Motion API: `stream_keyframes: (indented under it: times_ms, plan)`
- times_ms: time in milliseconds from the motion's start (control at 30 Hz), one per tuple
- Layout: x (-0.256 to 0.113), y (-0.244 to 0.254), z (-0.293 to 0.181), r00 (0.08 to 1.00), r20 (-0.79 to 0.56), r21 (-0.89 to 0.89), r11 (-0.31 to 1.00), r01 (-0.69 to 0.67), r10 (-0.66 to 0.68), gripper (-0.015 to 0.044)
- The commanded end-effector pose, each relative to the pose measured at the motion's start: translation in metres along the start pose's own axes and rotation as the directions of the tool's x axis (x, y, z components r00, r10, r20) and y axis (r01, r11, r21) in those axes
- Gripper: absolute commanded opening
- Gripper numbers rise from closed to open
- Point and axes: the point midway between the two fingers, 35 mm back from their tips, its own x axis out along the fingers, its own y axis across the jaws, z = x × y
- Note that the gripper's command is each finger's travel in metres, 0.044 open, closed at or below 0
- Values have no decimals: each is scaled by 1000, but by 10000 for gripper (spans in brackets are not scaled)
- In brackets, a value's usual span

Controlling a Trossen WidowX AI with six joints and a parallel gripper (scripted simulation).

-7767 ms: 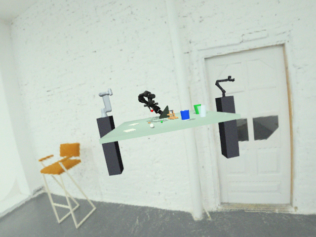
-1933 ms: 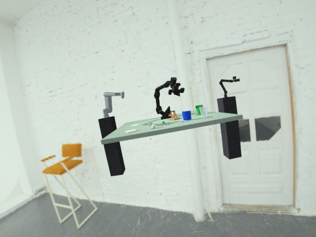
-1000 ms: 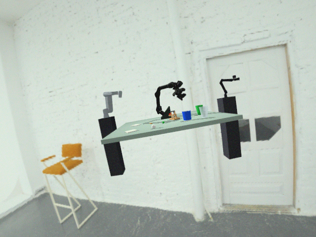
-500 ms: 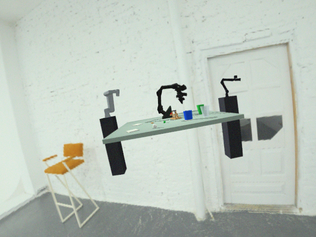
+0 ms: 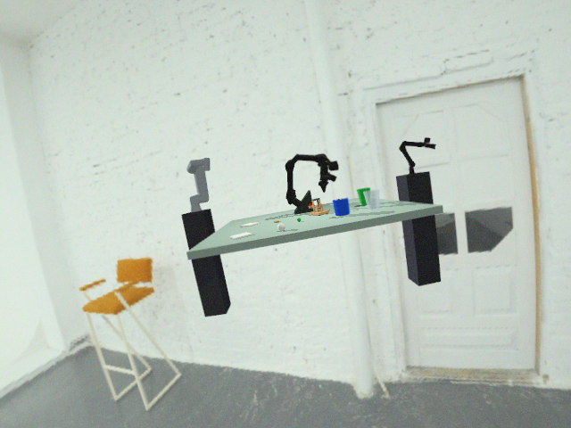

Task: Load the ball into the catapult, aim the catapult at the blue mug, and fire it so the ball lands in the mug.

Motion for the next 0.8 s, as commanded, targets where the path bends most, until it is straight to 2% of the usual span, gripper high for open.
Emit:
stream_keyframes:
  times_ms: [0,300,767]
  plan:
    - [5,24,-14,996,-80,-126,991,-37,27,0]
    - [7,62,-44,971,-237,-328,937,-122,43,0]
    - [16,63,-42,969,-245,-333,934,-126,43,0]
